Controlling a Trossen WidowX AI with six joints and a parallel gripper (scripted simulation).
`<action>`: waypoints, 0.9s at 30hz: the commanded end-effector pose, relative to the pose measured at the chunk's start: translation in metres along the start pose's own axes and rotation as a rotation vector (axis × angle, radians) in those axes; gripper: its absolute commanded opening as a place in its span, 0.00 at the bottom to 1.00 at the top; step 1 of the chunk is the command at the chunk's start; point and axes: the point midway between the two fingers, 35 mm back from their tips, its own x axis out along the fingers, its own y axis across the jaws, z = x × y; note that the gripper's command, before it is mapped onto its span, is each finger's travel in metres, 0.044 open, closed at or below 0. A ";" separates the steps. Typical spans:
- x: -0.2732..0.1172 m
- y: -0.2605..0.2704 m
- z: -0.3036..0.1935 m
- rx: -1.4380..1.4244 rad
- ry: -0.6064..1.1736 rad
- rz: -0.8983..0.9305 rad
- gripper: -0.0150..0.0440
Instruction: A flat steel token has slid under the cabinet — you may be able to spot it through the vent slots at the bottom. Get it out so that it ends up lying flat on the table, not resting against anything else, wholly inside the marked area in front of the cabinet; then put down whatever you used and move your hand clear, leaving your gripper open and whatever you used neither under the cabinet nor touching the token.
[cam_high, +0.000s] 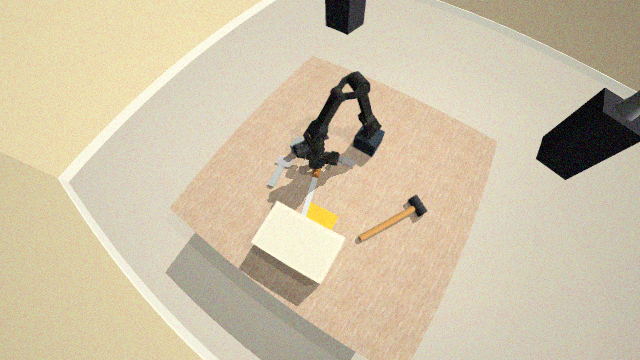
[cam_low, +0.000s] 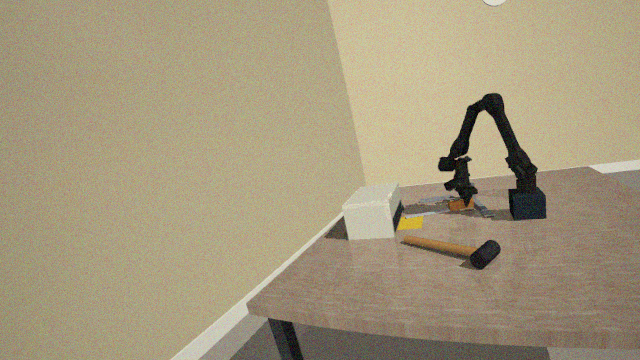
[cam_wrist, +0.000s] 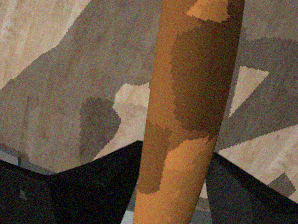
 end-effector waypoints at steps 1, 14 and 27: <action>0.000 0.000 0.000 0.000 0.000 0.000 0.49; 0.000 0.000 0.001 0.000 0.000 0.000 0.25; 0.000 0.000 0.019 0.001 0.003 0.003 0.25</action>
